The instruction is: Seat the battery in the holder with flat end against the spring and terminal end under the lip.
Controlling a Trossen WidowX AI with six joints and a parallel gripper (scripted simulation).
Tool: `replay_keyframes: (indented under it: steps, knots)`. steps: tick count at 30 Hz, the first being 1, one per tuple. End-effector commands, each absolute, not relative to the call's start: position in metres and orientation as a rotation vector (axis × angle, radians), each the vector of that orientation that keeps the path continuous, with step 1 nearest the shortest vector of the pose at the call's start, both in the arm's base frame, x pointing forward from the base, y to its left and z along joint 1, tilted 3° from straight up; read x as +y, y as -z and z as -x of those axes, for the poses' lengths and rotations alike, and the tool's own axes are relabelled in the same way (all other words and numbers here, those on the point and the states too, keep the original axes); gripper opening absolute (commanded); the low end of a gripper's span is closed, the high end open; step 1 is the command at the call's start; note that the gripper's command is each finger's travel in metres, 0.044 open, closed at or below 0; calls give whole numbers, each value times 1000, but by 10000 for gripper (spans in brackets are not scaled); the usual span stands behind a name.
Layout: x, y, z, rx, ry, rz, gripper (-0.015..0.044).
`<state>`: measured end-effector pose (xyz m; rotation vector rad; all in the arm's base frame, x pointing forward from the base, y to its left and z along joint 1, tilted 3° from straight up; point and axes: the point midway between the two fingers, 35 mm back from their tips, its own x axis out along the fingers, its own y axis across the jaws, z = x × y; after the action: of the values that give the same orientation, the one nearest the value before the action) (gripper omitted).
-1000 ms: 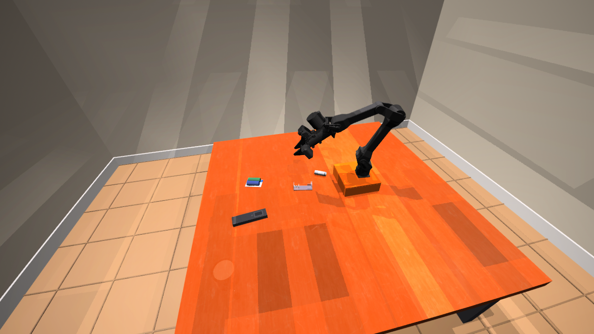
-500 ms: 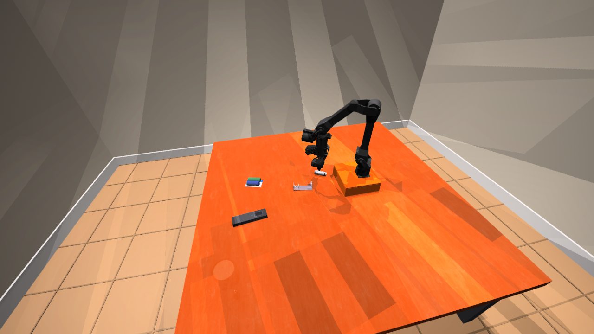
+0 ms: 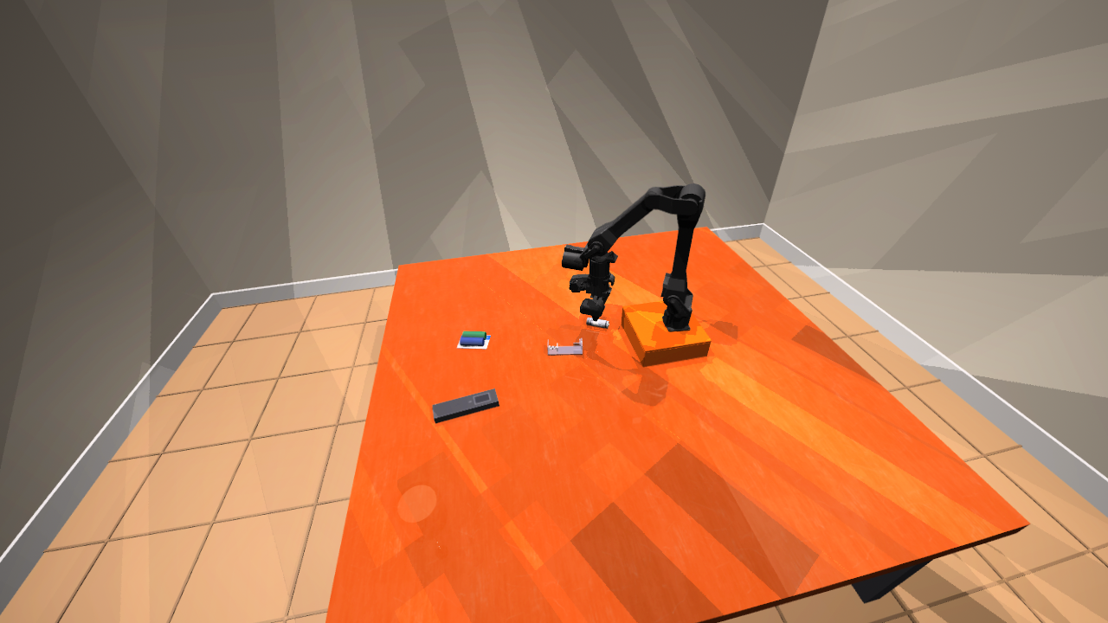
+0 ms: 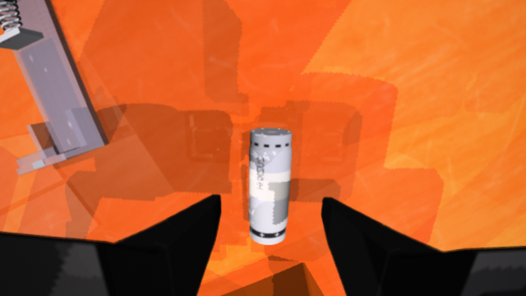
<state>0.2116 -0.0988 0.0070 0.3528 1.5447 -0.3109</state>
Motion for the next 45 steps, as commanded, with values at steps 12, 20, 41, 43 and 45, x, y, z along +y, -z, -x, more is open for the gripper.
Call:
replay_keyframes:
  steps: [12, 20, 41, 43, 45]
  knots:
    - [-97, 19, -211, 1549, 306, -354, 244]
    - [-96, 29, -210, 1549, 306, -354, 244]
    - [-98, -16, -210, 1548, 305, -351, 81]
    - [-98, -21, -210, 1549, 306, -354, 81]
    - [-98, -21, -210, 1549, 306, -354, 81]
